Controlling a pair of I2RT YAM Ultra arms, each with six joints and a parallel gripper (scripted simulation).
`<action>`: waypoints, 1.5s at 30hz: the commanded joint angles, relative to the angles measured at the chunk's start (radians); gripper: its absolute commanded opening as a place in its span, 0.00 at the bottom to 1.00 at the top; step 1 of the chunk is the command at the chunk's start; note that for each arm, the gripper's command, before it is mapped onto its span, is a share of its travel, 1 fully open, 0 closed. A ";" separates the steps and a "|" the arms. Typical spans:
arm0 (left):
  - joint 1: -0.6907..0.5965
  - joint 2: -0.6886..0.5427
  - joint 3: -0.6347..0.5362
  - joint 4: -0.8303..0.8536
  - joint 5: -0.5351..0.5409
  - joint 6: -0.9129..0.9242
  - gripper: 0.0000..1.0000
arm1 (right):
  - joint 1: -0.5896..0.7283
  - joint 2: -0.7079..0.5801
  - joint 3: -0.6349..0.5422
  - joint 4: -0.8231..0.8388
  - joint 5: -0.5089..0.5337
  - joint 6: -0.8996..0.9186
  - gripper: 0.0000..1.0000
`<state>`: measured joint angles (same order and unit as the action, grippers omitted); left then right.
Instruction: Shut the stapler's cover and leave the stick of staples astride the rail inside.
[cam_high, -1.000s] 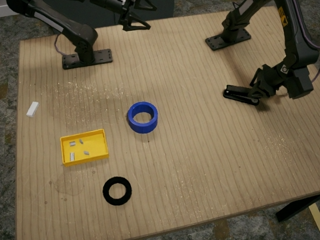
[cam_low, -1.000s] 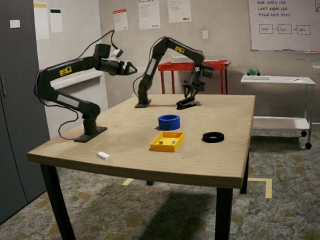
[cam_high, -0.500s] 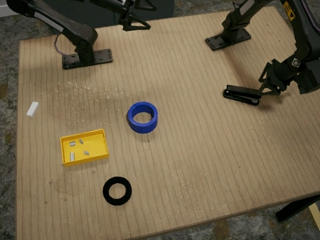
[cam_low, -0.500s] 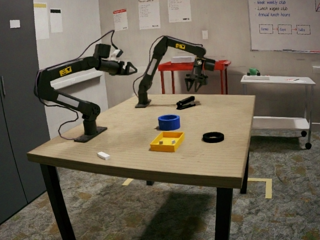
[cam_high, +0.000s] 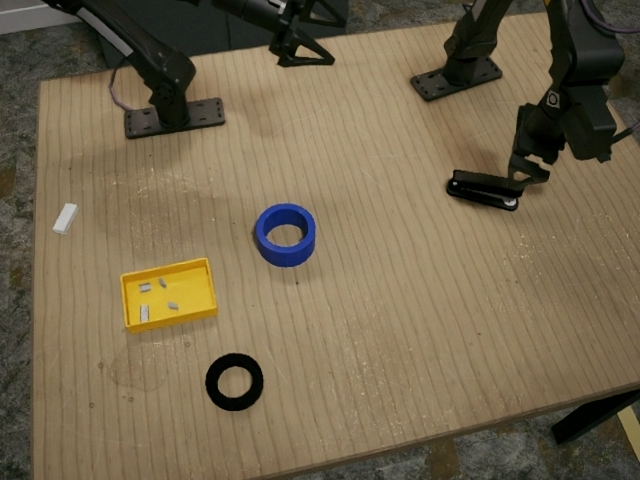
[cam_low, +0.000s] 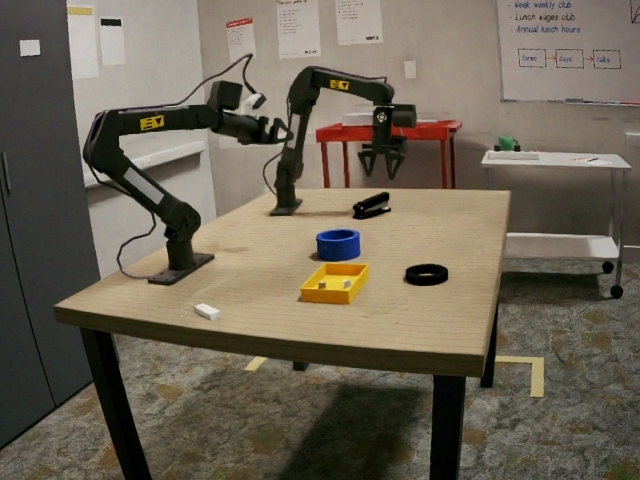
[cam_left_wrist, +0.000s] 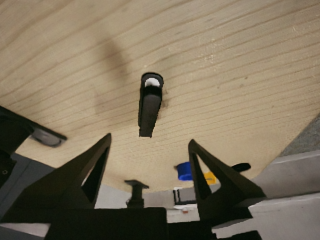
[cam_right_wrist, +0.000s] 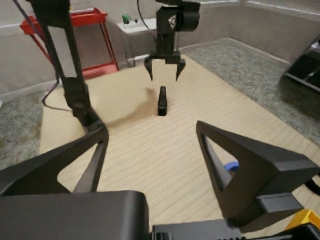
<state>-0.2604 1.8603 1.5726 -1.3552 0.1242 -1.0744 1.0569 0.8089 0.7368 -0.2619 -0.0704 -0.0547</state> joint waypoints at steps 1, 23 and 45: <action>-0.025 -0.057 -0.034 0.054 -0.095 -0.068 1.00 | -0.012 0.070 0.063 0.112 0.011 0.006 1.00; -0.073 -0.101 -0.081 0.060 -0.124 -0.084 1.00 | -0.016 0.352 0.184 0.219 0.014 0.007 1.00; -0.220 -0.422 -0.487 0.486 -0.346 0.534 1.00 | -0.468 0.274 0.234 0.254 0.053 0.034 1.00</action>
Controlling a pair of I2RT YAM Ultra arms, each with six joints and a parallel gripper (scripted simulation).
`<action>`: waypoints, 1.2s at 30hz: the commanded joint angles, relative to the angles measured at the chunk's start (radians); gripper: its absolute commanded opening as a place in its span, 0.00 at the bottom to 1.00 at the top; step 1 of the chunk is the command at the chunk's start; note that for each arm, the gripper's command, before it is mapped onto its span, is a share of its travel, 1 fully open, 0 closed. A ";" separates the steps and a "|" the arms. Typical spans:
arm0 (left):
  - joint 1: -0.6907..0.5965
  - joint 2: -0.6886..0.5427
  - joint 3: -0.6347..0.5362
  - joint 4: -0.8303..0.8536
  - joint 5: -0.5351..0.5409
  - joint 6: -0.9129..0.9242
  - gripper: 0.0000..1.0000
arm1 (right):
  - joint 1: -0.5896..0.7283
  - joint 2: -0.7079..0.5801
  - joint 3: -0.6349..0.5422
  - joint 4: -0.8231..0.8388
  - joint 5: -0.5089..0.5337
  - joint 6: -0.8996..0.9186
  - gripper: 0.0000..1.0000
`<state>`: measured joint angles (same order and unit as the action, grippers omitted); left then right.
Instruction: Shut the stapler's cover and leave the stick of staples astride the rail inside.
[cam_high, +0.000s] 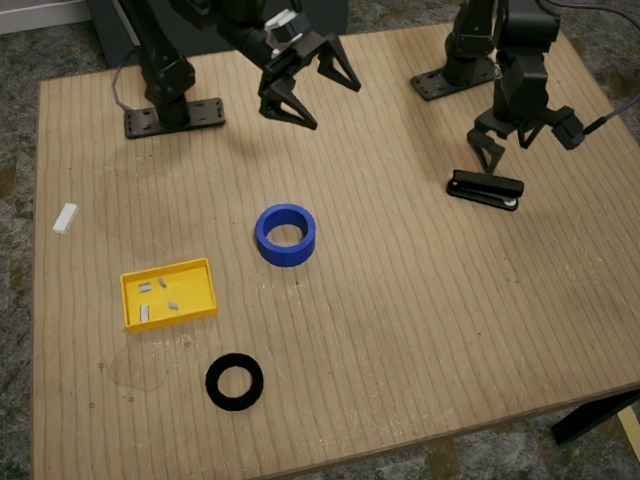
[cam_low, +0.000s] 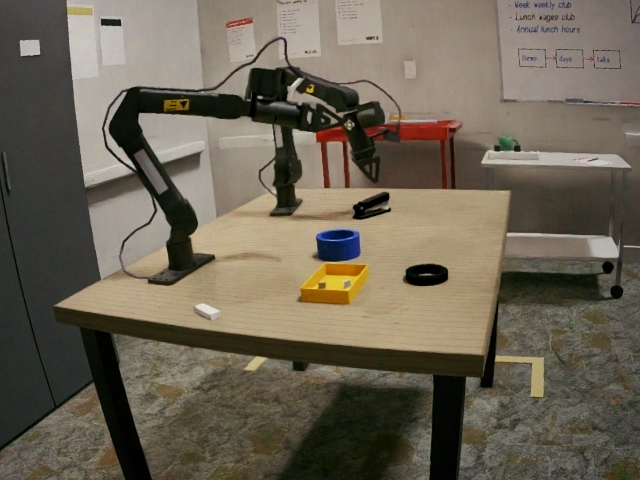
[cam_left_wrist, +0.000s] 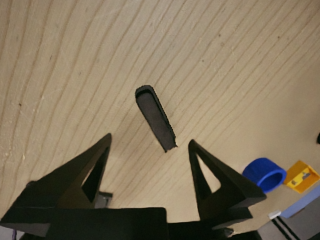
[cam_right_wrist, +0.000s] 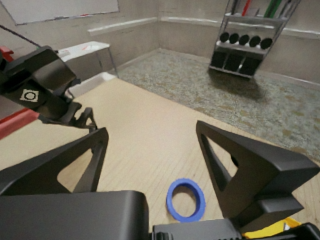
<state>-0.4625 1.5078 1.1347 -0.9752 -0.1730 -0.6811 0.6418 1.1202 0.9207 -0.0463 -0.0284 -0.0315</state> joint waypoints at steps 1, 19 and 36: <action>-0.023 -0.090 -0.075 0.128 -0.052 0.175 1.00 | -0.081 -0.040 0.055 0.040 0.012 0.012 1.00; -0.031 -0.418 -0.455 0.466 0.015 0.754 1.00 | -0.518 -0.093 0.111 0.058 0.041 0.031 1.00; 0.015 -0.495 -0.540 0.505 0.072 0.847 1.00 | -0.647 -0.092 0.137 0.063 0.029 0.035 1.00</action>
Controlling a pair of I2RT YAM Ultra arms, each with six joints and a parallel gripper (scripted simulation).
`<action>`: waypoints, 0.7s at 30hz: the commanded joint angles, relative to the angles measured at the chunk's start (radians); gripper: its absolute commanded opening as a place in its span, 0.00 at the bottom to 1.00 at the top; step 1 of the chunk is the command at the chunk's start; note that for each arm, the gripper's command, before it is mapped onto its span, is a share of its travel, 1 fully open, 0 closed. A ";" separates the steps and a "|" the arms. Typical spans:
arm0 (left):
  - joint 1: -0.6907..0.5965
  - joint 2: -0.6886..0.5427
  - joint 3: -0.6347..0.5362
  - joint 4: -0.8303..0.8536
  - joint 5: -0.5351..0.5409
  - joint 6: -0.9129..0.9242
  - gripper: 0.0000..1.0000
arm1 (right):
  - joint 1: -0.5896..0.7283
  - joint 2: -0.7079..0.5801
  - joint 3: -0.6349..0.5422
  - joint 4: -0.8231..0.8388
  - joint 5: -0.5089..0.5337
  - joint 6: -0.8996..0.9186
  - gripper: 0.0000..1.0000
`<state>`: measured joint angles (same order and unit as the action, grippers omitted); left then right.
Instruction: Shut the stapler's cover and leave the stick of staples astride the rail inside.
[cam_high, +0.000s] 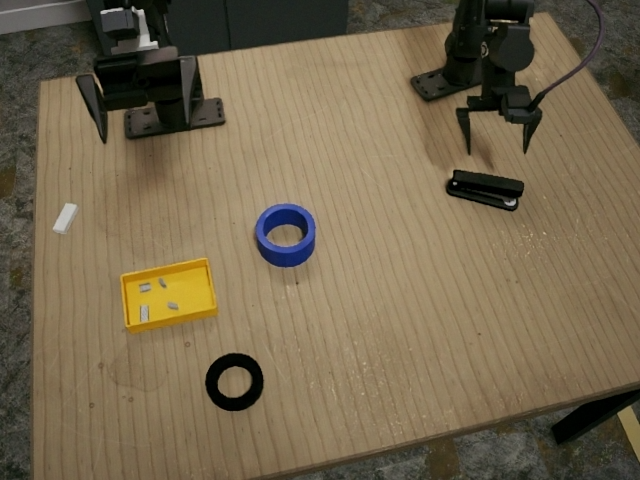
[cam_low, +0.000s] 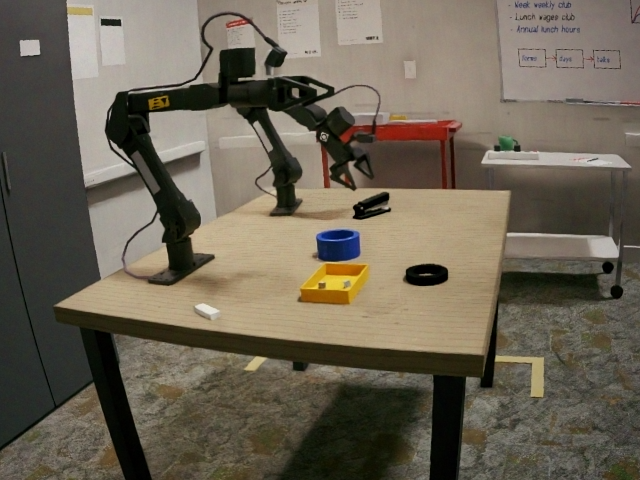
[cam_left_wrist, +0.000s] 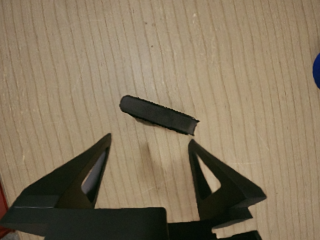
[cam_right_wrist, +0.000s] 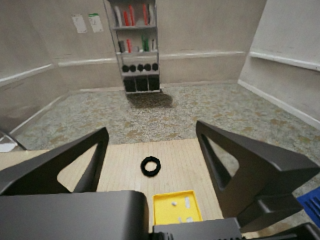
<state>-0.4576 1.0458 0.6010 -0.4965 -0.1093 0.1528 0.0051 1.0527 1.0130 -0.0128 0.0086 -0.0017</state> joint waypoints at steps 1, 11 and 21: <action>0.010 -0.033 -0.006 0.027 0.009 0.013 1.00 | -0.010 -0.024 0.044 0.030 -0.008 0.005 1.00; 0.013 -0.037 0.004 0.023 0.023 0.028 1.00 | -0.005 -0.011 0.036 0.017 -0.008 0.001 1.00; 0.227 -0.220 0.148 0.122 0.106 0.022 1.00 | -0.005 -0.011 0.036 0.017 -0.008 0.001 1.00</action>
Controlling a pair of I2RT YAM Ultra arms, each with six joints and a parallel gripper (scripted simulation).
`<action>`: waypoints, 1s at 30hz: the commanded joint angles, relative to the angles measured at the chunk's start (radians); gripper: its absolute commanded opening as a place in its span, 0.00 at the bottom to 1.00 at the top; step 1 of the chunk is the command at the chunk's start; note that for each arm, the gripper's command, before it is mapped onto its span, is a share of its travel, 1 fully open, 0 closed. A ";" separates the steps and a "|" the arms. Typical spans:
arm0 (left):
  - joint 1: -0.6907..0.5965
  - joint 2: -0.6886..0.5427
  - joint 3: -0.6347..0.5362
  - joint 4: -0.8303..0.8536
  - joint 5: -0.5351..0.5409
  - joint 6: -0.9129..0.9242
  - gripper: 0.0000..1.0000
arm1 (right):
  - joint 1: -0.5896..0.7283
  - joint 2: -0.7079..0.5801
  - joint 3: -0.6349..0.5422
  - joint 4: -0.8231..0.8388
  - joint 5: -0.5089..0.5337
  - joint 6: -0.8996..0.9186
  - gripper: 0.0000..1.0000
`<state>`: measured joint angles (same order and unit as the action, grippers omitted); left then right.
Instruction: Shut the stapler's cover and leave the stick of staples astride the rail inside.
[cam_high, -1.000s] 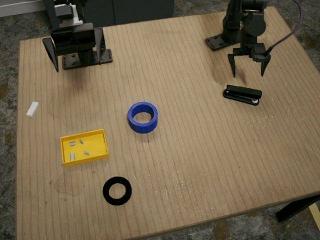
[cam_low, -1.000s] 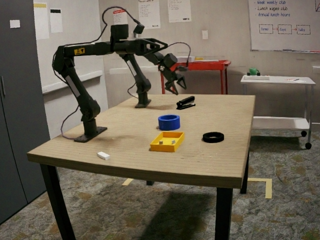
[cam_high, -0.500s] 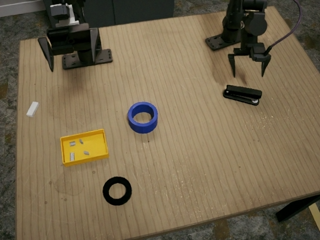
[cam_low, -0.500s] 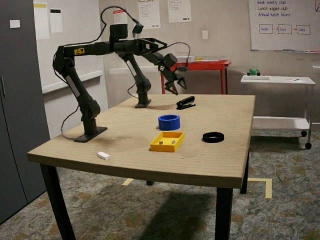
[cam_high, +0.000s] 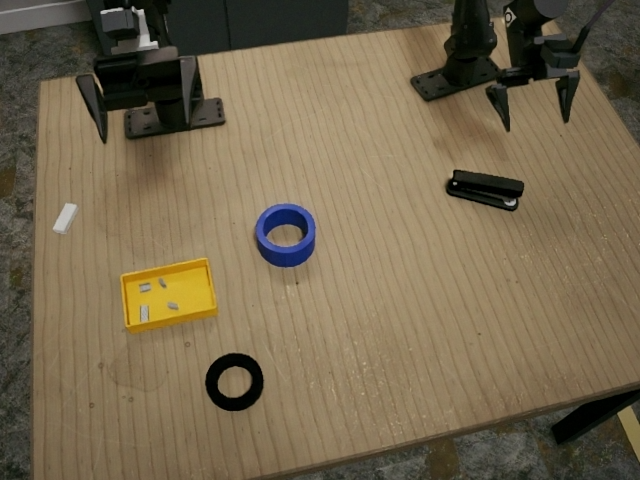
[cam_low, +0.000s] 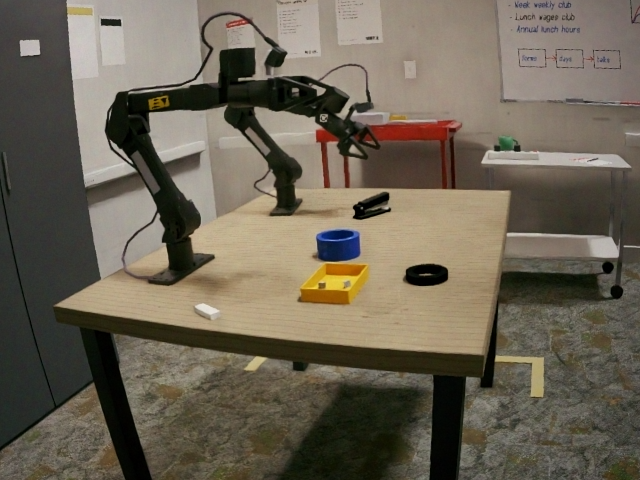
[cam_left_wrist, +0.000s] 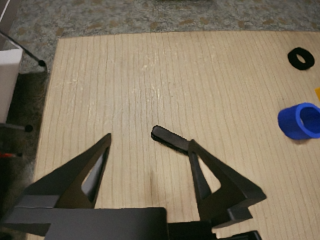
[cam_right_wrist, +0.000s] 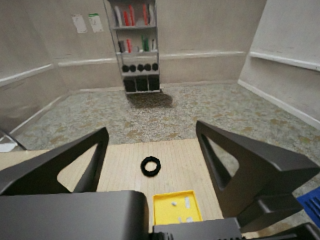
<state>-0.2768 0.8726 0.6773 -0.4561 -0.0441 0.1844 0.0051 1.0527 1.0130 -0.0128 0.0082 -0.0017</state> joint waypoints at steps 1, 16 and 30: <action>0.047 -0.047 0.071 0.081 0.040 -0.010 1.00 | -0.005 -0.011 0.036 0.017 -0.008 0.001 1.00; 0.276 0.128 0.336 0.456 0.044 -0.187 1.00 | -0.005 -0.011 0.036 0.017 -0.008 0.001 1.00; 0.283 0.178 0.383 0.461 0.044 -0.184 1.00 | -0.005 -0.011 0.036 0.017 -0.008 0.001 1.00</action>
<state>-0.0032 1.0397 1.0203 -0.0177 0.0017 0.0059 0.0051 1.0527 1.0130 -0.0128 0.0082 -0.0017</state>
